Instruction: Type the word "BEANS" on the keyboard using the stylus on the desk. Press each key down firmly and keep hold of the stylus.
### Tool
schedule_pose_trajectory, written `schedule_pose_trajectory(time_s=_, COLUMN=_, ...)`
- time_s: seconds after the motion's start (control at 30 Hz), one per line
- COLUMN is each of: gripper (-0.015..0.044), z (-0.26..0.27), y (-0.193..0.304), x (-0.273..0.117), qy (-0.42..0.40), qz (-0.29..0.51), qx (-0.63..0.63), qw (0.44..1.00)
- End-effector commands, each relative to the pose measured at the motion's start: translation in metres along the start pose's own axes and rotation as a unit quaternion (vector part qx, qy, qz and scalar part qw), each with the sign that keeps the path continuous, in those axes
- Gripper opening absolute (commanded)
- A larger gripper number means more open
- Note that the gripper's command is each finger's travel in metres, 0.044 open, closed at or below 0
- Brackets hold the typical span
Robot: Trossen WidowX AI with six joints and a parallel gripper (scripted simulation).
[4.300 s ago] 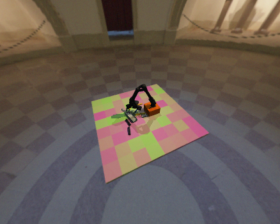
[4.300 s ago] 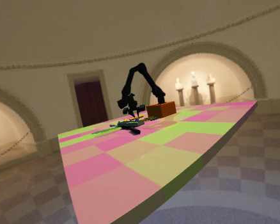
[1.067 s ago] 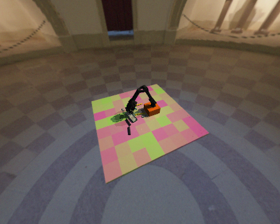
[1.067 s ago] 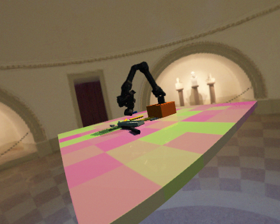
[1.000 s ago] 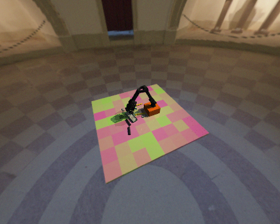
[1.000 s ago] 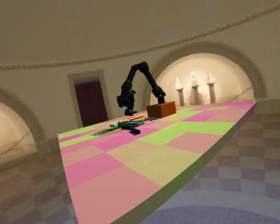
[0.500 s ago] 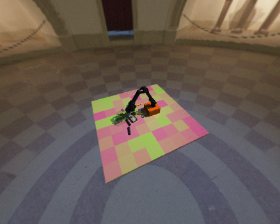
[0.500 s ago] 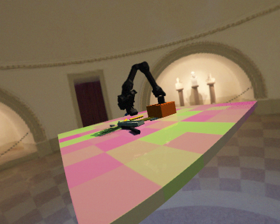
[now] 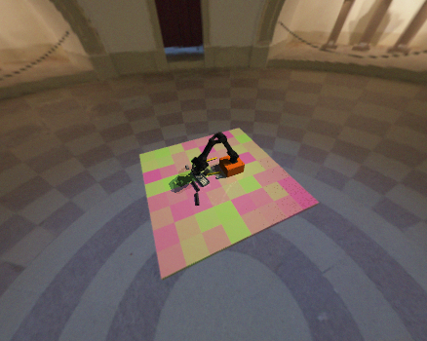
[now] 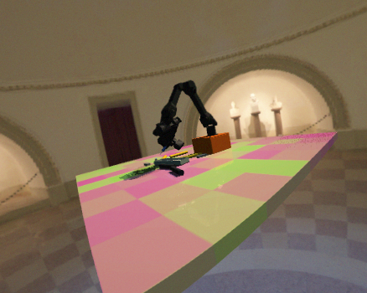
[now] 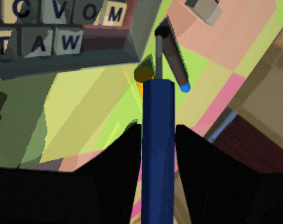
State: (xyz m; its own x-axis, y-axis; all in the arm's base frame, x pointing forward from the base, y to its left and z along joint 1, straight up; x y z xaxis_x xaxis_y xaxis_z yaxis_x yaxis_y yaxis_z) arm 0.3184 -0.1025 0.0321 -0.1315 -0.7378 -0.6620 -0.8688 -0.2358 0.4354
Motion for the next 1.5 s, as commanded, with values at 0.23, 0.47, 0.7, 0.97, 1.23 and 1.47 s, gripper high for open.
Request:
schedule_pose_trajectory(time_s=0.23, gripper=0.0000, z=-0.005, y=-0.013, x=-0.014, qy=0.045, qz=-0.002, qx=-0.187, qw=0.981)
schedule_pose_trajectory(time_s=0.47, gripper=0.0000, z=-0.006, y=-0.021, x=-0.024, qy=0.073, qz=0.006, qx=-0.309, qw=0.948)
schedule_pose_trajectory(time_s=0.7, gripper=0.0000, z=-0.008, y=-0.029, x=-0.035, qy=0.100, qz=0.020, qx=-0.425, qw=0.899)
schedule_pose_trajectory(time_s=0.97, gripper=0.0000, z=-0.009, y=-0.037, x=-0.047, qy=0.127, qz=0.044, qx=-0.548, qw=0.826)
schedule_pose_trajectory(time_s=1.23, gripper=0.0000, z=-0.005, y=-0.042, x=-0.045, qy=0.131, qz=0.049, qx=-0.569, qw=0.810)
schedule_pose_trajectory(time_s=1.47, gripper=0.0000, z=0.013, y=-0.053, x=-0.027, qy=0.131, qz=0.049, qx=-0.569, qw=0.810)
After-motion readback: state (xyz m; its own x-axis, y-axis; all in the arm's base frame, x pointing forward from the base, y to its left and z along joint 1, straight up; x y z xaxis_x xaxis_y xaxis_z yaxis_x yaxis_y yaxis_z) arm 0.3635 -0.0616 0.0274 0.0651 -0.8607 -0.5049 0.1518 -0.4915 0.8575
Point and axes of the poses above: the point midway between the two fingers, 35 mm back from their tips, its own x axis out along the fingers, its own z axis across the jaws, y = z × x, the point moved 2 cm from there along -x, back along the fingers, and after that the axes turned 9 degrees about -x, right-handed, at the moved point
